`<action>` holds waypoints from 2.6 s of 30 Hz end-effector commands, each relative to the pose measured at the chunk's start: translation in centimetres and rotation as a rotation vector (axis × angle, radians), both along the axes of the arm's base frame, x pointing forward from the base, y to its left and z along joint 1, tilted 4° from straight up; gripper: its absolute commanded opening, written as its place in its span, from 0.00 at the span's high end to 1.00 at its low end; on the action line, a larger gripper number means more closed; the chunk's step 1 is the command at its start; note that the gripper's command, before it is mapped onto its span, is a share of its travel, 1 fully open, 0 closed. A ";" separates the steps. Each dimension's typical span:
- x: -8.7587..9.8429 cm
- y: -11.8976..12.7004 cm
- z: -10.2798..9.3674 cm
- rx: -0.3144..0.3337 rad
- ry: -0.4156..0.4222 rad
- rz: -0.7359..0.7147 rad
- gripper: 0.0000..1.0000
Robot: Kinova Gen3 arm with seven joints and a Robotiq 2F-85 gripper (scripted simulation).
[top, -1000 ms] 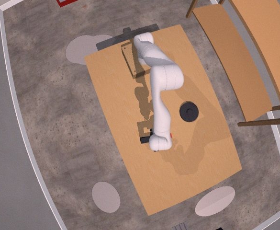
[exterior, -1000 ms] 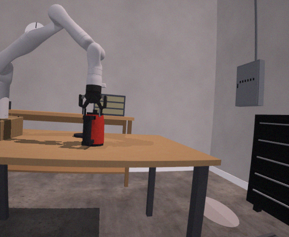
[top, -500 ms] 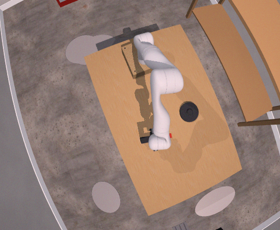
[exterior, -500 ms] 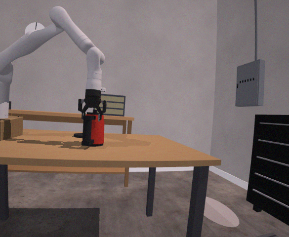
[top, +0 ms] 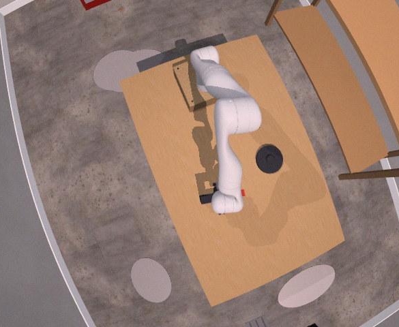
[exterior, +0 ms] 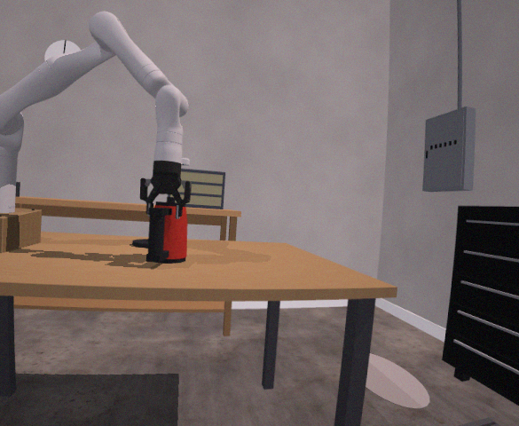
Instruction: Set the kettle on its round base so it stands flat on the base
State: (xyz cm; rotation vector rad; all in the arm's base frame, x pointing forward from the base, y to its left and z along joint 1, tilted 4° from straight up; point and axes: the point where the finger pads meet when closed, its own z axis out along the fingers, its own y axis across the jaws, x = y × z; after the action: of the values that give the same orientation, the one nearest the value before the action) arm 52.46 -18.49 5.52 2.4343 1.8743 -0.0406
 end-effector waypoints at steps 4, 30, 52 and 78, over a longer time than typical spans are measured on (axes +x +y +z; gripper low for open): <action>0.1 0.0 0.1 0.000 -0.002 0.000 0.20; 0.1 0.0 0.1 0.000 -0.002 0.000 1.00; 0.1 0.0 0.1 0.000 -0.002 0.000 1.00; 0.1 0.0 0.1 0.000 -0.002 0.000 1.00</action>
State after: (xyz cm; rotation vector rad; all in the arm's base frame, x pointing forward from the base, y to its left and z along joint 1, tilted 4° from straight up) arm 52.47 -18.50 5.55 2.4339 1.8742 -0.0403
